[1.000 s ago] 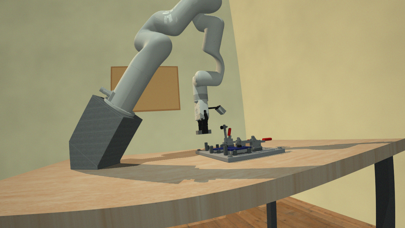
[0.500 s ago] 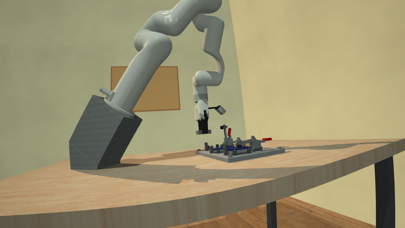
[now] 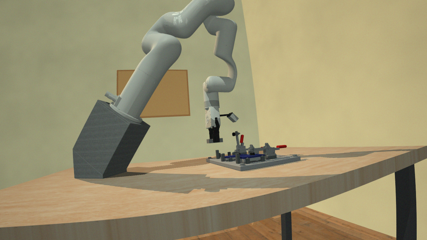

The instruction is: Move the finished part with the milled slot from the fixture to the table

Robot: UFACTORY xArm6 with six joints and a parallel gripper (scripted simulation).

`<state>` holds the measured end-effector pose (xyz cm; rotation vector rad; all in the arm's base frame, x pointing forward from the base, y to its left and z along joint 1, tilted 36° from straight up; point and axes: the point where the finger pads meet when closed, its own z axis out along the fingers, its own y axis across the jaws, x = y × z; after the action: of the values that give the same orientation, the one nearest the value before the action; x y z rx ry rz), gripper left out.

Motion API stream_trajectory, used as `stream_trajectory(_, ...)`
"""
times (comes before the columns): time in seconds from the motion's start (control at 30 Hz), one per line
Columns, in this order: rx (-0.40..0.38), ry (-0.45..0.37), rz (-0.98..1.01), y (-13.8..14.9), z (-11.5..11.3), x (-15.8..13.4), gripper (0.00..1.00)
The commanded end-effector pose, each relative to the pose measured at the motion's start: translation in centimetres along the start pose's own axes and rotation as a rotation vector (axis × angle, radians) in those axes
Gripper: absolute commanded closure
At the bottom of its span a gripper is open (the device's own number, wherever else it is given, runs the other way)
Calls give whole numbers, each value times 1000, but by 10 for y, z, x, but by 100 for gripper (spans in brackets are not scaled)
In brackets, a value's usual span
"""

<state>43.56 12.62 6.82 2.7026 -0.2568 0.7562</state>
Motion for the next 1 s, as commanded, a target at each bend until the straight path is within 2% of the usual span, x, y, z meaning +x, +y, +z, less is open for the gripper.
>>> stream_trajectory(0.0, 2, 3, 1, -1, 4, 1, 100)
stream_trajectory(0.97, 2, 3, 1, -1, 65, 1, 100)
